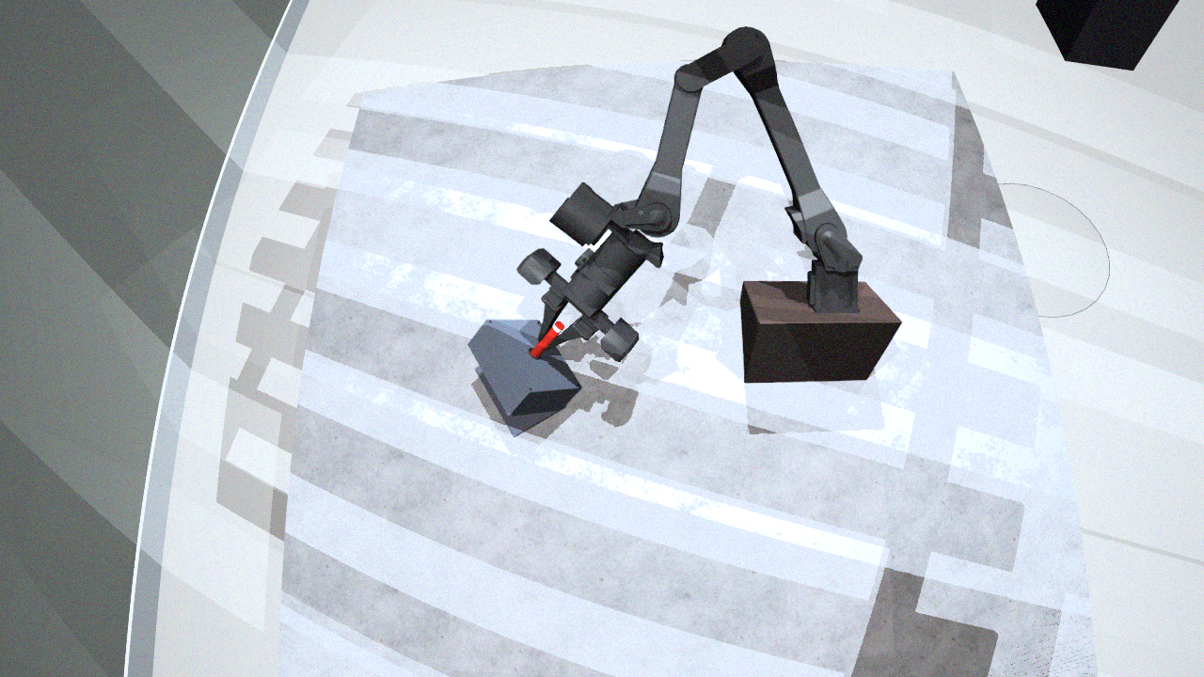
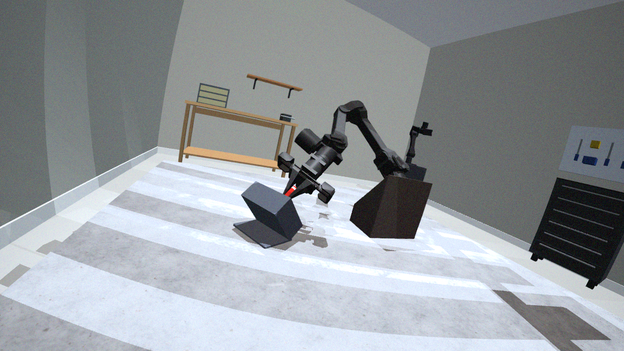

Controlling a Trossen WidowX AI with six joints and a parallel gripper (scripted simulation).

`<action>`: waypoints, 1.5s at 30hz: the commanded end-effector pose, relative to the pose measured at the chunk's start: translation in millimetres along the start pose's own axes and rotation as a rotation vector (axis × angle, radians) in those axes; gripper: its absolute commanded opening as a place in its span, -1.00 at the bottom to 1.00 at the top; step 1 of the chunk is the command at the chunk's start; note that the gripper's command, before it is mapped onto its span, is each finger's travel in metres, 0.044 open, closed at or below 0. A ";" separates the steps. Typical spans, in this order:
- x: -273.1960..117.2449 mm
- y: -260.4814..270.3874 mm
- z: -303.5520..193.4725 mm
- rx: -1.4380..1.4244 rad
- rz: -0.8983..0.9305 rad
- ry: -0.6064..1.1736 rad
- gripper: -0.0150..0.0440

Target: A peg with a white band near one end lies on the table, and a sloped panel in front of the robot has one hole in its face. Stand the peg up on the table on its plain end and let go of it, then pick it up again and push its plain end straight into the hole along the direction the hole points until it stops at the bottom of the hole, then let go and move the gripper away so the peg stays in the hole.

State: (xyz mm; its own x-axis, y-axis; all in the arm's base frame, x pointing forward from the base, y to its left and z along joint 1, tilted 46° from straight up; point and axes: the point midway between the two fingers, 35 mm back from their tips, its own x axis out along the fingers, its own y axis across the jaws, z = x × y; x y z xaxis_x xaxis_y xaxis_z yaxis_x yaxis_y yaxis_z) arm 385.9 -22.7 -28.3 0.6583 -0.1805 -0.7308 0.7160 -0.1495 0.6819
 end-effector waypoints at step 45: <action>2.7 1.8 -0.5 0.000 -0.001 0.000 1.00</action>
State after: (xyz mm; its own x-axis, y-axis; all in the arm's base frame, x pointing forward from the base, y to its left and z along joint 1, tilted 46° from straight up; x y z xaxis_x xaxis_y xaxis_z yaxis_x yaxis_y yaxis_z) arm 391.1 -23.5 -32.3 0.6576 -0.1798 -0.7316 0.7170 -0.1486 0.6810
